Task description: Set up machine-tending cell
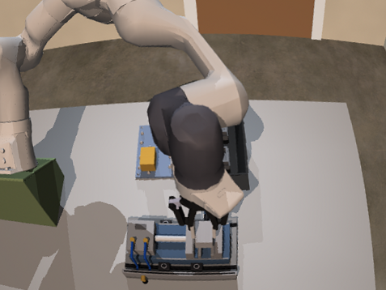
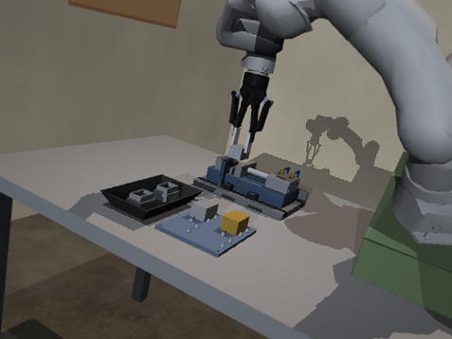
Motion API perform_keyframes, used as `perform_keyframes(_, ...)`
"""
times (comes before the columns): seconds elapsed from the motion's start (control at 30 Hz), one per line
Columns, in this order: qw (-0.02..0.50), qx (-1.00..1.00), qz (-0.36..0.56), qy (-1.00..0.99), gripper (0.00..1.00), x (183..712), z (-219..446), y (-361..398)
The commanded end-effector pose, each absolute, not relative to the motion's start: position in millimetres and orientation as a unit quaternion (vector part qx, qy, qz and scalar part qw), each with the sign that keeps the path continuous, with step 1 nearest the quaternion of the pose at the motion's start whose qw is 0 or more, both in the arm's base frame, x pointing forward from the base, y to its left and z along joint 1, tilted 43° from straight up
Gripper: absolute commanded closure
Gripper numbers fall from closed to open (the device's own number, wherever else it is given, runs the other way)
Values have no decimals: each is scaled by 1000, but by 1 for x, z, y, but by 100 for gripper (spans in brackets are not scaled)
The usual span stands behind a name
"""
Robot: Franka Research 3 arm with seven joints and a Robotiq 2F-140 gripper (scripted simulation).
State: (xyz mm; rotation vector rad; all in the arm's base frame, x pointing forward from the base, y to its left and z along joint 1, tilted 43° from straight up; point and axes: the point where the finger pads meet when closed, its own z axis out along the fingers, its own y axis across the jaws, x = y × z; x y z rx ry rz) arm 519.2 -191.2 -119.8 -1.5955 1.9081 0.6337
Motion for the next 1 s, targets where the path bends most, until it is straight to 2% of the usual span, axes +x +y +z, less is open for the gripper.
perform_keyframes(0.0, 284, -597, 234, 713, 100, 520, -120, -193)
perform_keyframes(0.97, 284, -596, 234, 714, 100, 521, -125, -188)
